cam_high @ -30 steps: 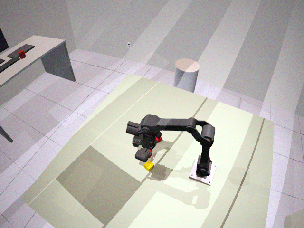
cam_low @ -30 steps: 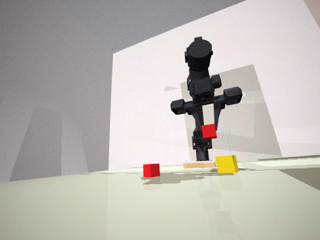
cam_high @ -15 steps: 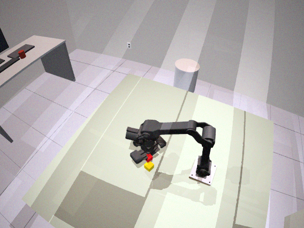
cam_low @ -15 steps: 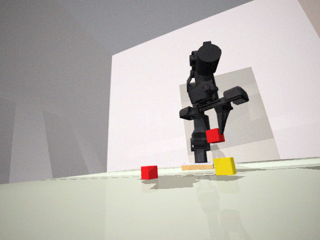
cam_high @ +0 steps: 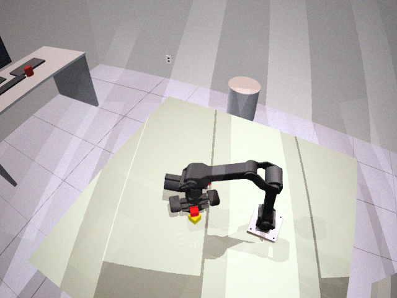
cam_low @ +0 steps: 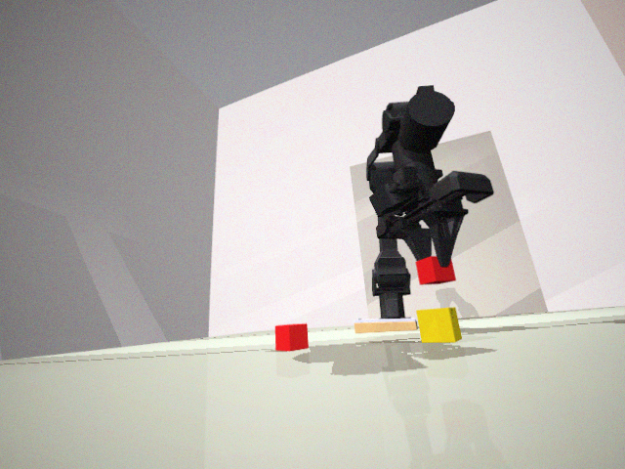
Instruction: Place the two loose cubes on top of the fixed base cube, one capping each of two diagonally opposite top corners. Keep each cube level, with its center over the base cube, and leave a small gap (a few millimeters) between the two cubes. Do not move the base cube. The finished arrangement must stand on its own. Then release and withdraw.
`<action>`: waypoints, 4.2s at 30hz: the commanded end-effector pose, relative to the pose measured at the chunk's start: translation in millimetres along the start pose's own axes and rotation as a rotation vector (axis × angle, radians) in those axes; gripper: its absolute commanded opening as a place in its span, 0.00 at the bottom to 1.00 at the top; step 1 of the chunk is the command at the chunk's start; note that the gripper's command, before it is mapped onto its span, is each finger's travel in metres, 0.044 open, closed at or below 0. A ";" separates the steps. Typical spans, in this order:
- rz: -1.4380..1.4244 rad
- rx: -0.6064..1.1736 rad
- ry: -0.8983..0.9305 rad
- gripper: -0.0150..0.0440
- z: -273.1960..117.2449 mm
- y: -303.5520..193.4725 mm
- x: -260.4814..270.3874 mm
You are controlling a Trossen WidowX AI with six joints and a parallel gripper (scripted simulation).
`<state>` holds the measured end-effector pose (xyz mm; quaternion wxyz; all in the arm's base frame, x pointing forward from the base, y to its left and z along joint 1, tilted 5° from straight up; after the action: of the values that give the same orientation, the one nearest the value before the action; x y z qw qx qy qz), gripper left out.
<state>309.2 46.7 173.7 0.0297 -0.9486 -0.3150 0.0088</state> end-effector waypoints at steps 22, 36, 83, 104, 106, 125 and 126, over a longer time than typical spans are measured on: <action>0.166 0.008 -0.006 0.43 13.3 -8.4 1.0; 0.172 0.008 -0.006 0.43 30.1 -9.4 1.2; 0.165 0.003 -0.006 0.60 8.6 -8.8 1.4; -0.315 0.000 -0.006 0.70 -6.5 35.7 -11.5; -0.400 -0.001 -0.007 0.70 -8.1 43.4 -14.5; -1.204 0.000 -0.013 0.70 -22.4 113.1 -54.6; -1.247 0.000 -0.013 0.70 -23.1 116.6 -57.2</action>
<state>332.9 -69.4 189.2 0.0266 -0.6334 -0.7733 -0.0063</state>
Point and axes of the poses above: the point midway between the two fingers, 35 mm back from their tips, its own z axis out along the fingers, its own x axis across the jaws, y = z × x, the point moved 8 cm from there along -z, back along the fingers, and after that the axes turned 7 degrees about -z, right-handed, at the moved point
